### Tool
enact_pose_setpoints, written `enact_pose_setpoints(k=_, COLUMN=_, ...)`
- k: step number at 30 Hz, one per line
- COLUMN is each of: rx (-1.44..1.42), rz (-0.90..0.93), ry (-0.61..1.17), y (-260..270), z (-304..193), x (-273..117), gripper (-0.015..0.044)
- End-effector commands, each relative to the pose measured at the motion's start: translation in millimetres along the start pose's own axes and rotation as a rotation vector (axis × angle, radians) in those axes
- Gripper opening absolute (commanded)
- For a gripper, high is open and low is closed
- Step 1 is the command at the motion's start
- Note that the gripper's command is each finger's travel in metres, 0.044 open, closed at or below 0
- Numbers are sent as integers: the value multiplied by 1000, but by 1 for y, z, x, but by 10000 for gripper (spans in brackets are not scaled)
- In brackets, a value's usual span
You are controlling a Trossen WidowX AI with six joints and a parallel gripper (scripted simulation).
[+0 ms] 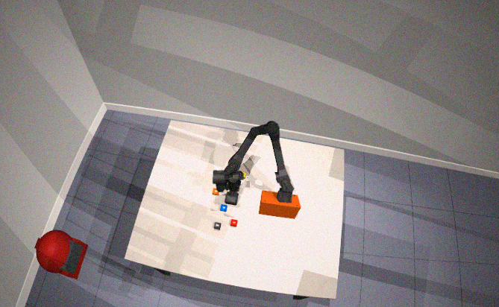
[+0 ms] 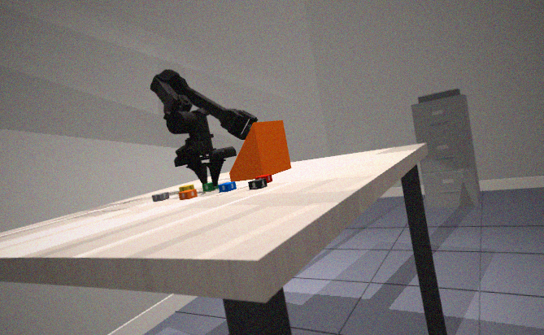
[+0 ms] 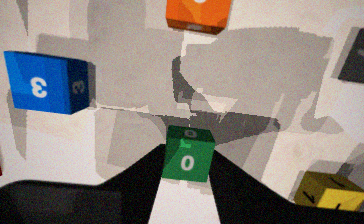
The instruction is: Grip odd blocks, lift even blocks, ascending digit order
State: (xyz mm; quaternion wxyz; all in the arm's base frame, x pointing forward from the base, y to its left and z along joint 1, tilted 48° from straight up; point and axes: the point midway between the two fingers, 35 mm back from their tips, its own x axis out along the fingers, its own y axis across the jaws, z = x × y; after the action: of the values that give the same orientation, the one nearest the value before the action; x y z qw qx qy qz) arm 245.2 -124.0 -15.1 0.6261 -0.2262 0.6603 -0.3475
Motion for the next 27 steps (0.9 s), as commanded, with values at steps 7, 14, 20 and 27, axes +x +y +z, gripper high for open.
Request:
enact_pose_setpoints(k=7, rx=4, rz=-2, ry=-6, y=0, z=2, x=-13, gripper=120)
enact_pose_setpoints(k=14, rx=4, rz=-2, ry=-6, y=0, z=2, x=-13, gripper=120)
enact_pose_setpoints(k=20, rx=4, rz=-2, ry=-6, y=0, z=2, x=-13, gripper=120)
enact_pose_setpoints(k=27, rx=4, rz=-2, ry=-6, y=0, z=2, x=-6, gripper=120)
